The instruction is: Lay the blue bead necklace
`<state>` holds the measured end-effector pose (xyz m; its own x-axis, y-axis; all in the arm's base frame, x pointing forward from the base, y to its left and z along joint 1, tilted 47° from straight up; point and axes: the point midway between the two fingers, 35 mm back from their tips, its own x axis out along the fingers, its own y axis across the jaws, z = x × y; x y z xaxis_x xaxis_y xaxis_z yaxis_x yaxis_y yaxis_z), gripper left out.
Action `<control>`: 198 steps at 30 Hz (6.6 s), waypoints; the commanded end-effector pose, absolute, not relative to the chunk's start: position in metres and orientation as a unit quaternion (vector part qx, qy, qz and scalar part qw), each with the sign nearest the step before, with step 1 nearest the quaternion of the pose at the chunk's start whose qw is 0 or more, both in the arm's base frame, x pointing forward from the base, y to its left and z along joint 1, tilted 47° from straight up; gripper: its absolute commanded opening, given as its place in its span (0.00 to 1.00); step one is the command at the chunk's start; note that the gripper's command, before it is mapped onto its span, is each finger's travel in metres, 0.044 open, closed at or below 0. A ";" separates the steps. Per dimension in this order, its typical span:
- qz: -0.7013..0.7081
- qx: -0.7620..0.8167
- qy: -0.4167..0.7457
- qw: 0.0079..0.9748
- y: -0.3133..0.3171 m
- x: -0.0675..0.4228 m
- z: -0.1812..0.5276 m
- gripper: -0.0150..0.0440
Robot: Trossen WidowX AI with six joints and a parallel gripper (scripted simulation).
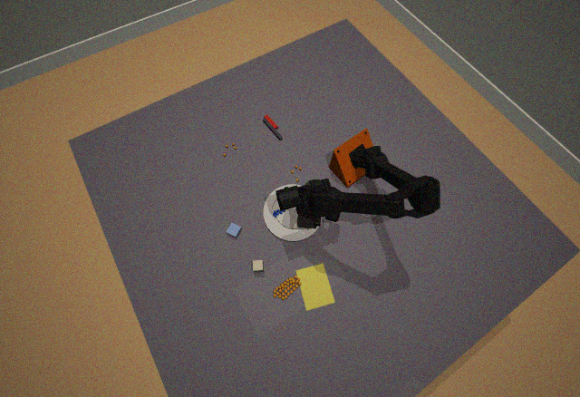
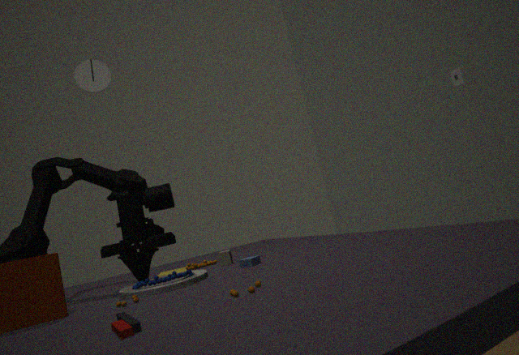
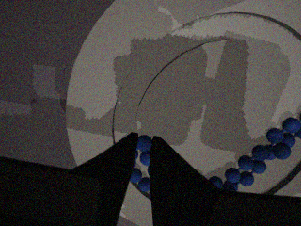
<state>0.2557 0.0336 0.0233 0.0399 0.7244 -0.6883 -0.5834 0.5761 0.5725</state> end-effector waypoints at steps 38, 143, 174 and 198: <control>0.455 0.071 0.523 0.717 0.045 0.250 0.031 0.25; 0.456 0.068 0.516 0.722 0.044 0.253 0.033 0.70; 0.410 0.127 0.559 0.710 0.028 0.251 0.034 0.87; 0.150 0.402 0.677 0.598 -0.021 0.235 0.013 0.46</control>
